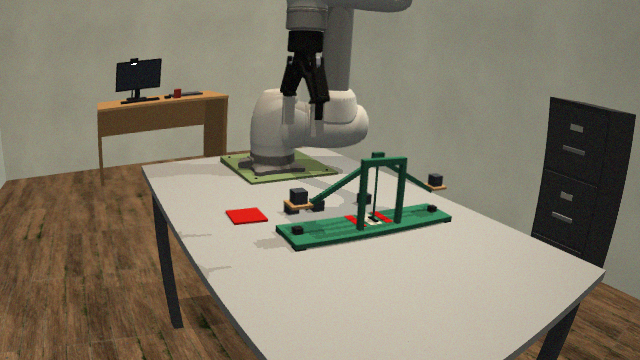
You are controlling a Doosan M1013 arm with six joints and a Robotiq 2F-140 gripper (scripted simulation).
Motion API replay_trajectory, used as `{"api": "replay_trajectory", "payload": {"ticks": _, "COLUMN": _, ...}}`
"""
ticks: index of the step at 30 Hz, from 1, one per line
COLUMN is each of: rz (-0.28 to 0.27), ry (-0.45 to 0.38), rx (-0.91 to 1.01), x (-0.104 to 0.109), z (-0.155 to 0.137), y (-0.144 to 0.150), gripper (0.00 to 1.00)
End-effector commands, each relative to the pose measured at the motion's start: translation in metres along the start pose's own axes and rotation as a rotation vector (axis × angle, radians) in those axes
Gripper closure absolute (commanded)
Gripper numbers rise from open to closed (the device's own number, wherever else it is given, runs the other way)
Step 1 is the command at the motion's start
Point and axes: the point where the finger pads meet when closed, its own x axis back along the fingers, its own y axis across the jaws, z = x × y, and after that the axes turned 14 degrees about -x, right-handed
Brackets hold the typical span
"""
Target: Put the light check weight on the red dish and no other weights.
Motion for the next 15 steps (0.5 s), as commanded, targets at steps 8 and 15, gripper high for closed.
{"api": "replay_trajectory", "payload": {"ticks": 8, "rz": -0.001, "ry": 0.000, "rx": 0.000, "x": 0.040, "z": 0.000, "y": 0.000, "gripper": 0.00}}
{"api": "replay_trajectory", "payload": {"ticks": 15, "rz": -0.001, "ry": 0.000, "rx": 0.000, "x": 0.041, "z": 0.000, "y": 0.002, "gripper": 0.00}}
